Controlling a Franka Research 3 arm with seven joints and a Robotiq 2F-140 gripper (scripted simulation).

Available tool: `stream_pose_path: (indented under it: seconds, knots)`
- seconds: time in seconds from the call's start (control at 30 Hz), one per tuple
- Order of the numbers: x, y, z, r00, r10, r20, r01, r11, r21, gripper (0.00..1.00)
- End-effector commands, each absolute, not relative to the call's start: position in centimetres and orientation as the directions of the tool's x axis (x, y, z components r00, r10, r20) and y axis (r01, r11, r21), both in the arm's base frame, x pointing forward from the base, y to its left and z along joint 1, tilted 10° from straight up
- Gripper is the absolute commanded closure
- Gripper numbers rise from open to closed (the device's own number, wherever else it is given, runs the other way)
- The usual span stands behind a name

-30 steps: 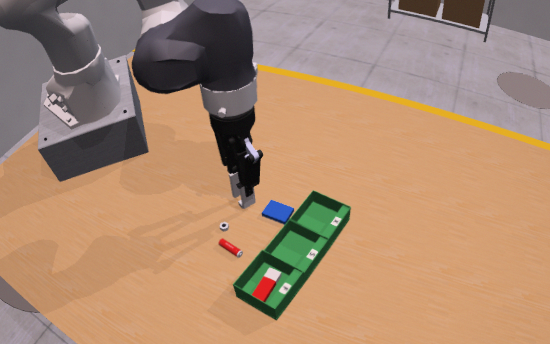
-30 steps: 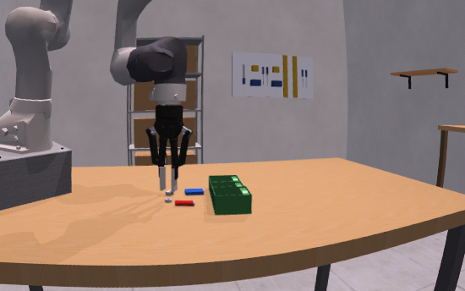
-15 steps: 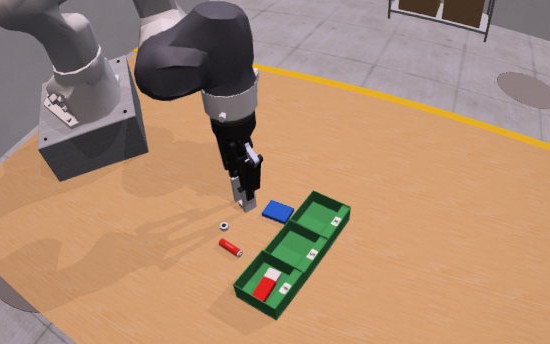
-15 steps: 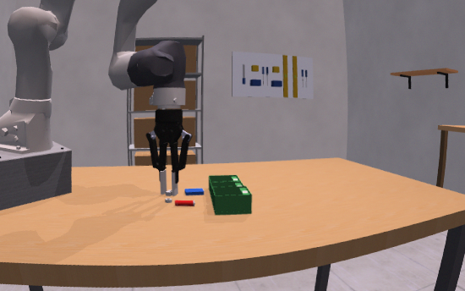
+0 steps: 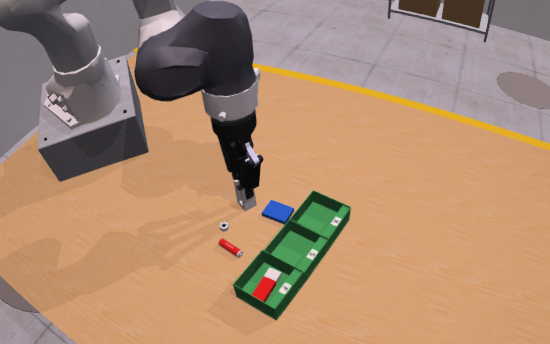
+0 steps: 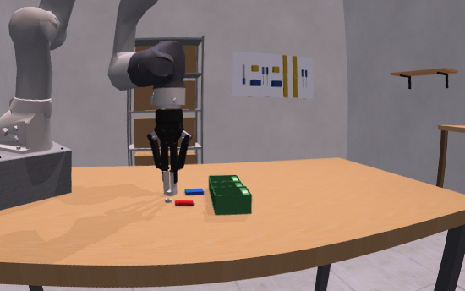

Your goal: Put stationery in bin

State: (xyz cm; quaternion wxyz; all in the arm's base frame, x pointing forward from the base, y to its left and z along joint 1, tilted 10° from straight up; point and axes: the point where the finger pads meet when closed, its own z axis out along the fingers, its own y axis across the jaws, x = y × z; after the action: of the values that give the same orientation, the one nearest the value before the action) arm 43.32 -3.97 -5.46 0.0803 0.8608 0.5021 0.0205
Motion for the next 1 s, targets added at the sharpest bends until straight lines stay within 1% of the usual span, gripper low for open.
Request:
stream_pose_path:
  seconds: [0.0, 0.87, 0.97]
  knots:
    - [43.40, -3.81, -5.48, 0.505, 0.862, -0.039, 0.855, -0.493, 0.162, 0.94]
    - [43.40, -3.81, -5.48, 0.505, 0.862, -0.039, 0.855, -0.493, 0.162, 0.94]
    - [43.27, -3.70, -4.50, 0.505, 0.862, -0.039, 0.855, -0.493, 0.162, 0.94]
